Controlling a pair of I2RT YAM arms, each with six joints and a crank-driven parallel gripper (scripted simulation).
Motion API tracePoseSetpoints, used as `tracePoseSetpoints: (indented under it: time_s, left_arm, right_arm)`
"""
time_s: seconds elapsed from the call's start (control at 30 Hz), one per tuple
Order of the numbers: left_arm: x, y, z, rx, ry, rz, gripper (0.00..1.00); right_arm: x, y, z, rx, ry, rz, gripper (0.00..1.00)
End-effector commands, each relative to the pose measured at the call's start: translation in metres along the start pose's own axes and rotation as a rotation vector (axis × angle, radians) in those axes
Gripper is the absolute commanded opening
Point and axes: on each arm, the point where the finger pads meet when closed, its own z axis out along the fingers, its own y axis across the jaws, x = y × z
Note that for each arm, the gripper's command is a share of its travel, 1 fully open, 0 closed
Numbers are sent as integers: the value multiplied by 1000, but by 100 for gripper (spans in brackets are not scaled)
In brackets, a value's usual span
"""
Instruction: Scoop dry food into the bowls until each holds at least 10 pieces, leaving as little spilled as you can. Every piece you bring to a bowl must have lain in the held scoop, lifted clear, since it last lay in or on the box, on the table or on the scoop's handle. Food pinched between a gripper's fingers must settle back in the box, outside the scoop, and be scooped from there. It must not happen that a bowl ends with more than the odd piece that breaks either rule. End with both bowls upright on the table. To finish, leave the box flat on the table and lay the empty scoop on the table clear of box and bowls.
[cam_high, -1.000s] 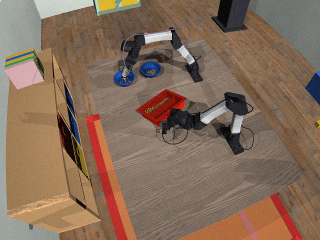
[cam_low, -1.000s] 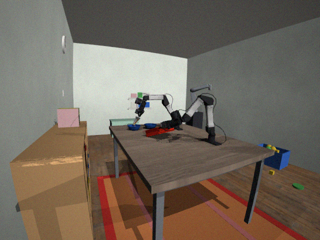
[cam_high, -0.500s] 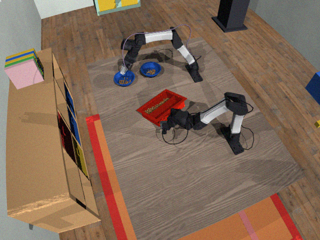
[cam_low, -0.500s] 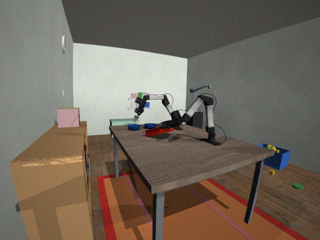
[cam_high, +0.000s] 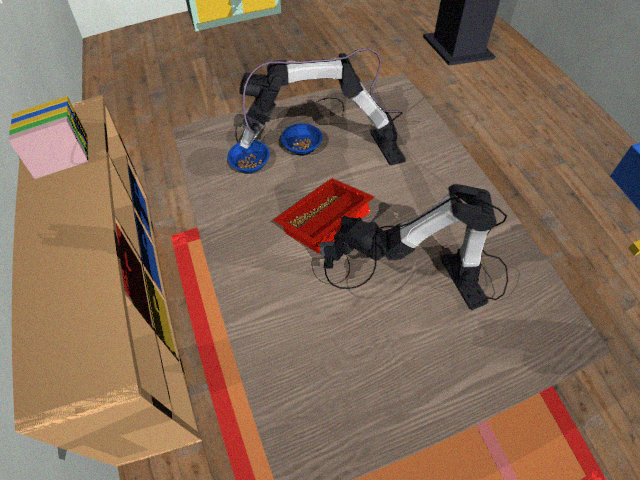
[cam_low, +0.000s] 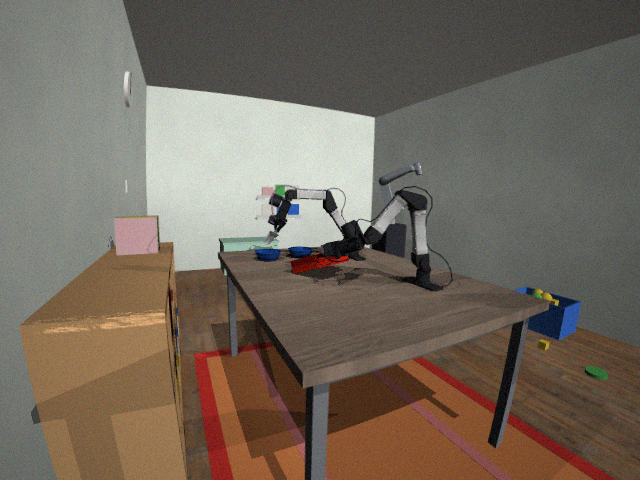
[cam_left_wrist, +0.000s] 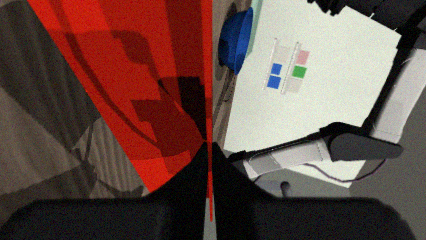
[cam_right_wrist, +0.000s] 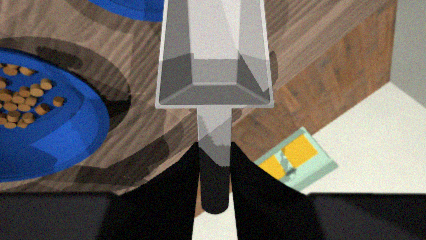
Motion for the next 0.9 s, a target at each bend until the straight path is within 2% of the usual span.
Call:
tracePoseSetpoints:
  time_s: [0.0,0.17,0.23,0.43,0.87]
  left_arm:
    - [-7,-43,-6,100,-18,110,0]
    - [-7,-43,-6,100,-18,110,0]
    - [-7,-43,-6,100,-18,110,0]
    - [-7,-43,-6,100,-18,110,0]
    - [-7,-43,-6,100,-18,110,0]
  right_arm:
    - [2,-11,-12,33,-25,30,0]
    - [-1,-3,-2,-4,-19,19,0]
    - [-1,-9,-13,29,-33,26,0]
    - [-4,-2,-5,-2,-27,14,0]
    - [-6,-4,-7,4,-34,12,0]
